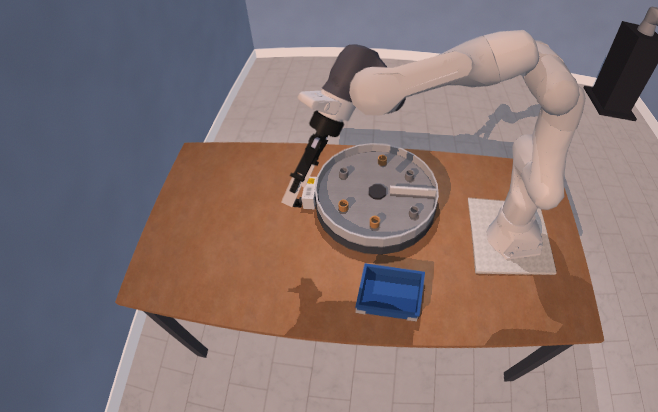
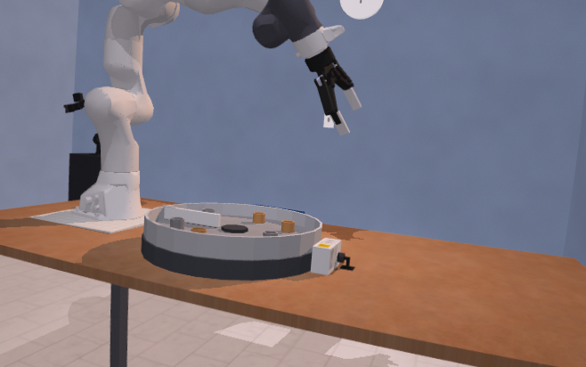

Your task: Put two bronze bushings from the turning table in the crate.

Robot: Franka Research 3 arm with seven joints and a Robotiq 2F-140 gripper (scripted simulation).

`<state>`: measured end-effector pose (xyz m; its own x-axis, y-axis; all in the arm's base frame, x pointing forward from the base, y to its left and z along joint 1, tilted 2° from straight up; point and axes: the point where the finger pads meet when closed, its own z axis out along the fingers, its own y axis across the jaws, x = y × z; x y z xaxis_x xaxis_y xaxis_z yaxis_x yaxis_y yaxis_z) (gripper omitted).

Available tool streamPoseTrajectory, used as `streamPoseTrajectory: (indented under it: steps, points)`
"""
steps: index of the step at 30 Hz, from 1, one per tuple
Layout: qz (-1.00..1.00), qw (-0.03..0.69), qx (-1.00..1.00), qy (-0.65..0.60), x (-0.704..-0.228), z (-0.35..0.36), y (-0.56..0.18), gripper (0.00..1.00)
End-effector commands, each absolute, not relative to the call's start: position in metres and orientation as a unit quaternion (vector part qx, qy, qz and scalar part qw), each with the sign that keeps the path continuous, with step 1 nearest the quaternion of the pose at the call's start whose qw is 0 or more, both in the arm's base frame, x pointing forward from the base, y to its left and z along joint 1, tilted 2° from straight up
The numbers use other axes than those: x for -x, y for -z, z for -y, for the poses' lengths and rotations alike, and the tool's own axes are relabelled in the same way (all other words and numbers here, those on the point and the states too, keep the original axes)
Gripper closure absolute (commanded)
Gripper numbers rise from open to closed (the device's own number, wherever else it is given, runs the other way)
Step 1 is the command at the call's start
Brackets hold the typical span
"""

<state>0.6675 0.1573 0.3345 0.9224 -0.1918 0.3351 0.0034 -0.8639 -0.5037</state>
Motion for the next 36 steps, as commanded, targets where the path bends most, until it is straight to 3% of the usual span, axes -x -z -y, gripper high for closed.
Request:
streamPoseTrajectory:
  steps: [1,19,36]
  points:
    - [-0.050,0.256,0.946,0.191,-0.667,-0.157,-0.335,0.00]
    - [-0.045,0.251,0.948,0.191,-0.665,-0.153,-0.333,0.00]
    - [0.113,0.116,0.974,0.159,-0.572,-0.016,-0.288,0.00]
